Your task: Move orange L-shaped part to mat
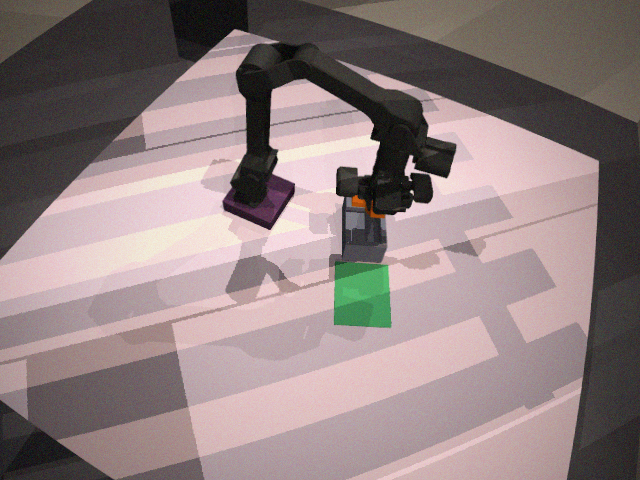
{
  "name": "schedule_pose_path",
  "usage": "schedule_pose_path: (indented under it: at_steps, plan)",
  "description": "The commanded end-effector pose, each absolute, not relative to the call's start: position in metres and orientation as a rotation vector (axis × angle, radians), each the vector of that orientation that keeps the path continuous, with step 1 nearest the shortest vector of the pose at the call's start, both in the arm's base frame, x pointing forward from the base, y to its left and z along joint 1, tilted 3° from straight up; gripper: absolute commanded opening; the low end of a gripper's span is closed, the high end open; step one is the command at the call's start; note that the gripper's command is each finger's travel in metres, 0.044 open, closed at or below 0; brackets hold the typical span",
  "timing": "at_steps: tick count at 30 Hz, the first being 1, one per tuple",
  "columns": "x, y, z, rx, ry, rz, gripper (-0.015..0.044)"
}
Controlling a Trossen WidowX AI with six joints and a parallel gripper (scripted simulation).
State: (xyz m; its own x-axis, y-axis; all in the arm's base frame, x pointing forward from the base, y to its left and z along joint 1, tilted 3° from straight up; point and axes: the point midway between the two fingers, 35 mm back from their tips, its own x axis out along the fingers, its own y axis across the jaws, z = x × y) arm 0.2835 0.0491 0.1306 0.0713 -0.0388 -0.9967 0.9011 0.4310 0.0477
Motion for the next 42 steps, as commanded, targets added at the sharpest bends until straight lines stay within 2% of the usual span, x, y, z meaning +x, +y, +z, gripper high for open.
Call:
schedule_pose_path:
  at_steps: [1, 30, 42]
  plan:
    - [0.283, 0.051, 0.138, 0.88, 1.309, -0.857, 0.0]
    - [0.28, 0.052, 0.174, 0.88, 1.309, -0.857, 0.0]
    - [0.295, 0.012, 0.174, 0.877, 1.306, -0.858, 0.0]
